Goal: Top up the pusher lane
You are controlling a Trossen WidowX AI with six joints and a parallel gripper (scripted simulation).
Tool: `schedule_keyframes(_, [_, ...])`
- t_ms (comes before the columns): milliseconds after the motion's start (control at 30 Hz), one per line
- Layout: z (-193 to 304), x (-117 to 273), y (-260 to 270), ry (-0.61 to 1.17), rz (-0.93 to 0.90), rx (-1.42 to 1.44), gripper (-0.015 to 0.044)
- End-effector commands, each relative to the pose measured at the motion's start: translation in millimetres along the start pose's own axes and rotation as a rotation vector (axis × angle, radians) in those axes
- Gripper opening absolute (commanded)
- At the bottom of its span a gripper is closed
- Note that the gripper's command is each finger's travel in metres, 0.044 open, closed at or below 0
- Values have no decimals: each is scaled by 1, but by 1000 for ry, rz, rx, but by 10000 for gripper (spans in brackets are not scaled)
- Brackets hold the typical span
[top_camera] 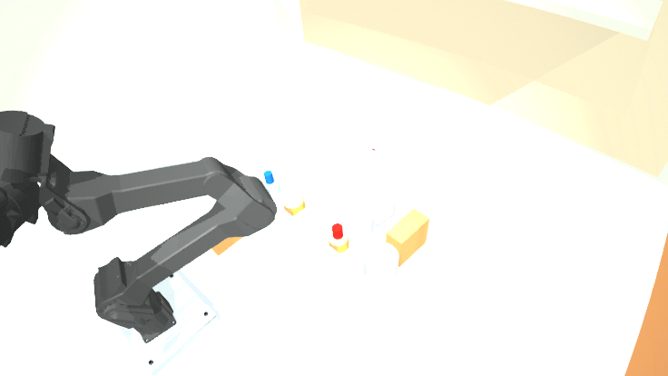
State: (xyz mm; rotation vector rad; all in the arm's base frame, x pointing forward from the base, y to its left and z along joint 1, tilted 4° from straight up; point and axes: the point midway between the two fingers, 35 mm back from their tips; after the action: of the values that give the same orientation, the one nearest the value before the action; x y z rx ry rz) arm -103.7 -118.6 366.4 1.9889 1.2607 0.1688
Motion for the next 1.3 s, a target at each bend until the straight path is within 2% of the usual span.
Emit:
schedule_keyframes(0, [-2,0,-2,-7,8,-1,426])
schedule_keyframes(167, [-50,6,-43,-192,231,-24,440])
schedule_keyframes(333, [-102,37,-89,-411,492,-49,440])
schedule_keyframes(500, [-145,94,-128,-630,762,-69,440])
schedule_keyframes(700, [-172,186,-154,-881,1082,-133,440])
schedule_keyframes(967, [-160,322,-151,-1201,1468,-321,440])
schedule_keyframes(1267, [-80,450,-99,-1528,1813,-666,440])
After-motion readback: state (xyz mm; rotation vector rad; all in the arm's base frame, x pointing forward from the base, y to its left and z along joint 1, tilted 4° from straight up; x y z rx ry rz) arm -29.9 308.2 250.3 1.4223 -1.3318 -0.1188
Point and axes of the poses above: the point midway between the two fingers, 35 mm back from their tips, its own x axis back along the fingers, its own y axis across the jaws, z = x × y, and after that the axes turned 4 degrees about -x, right-handed
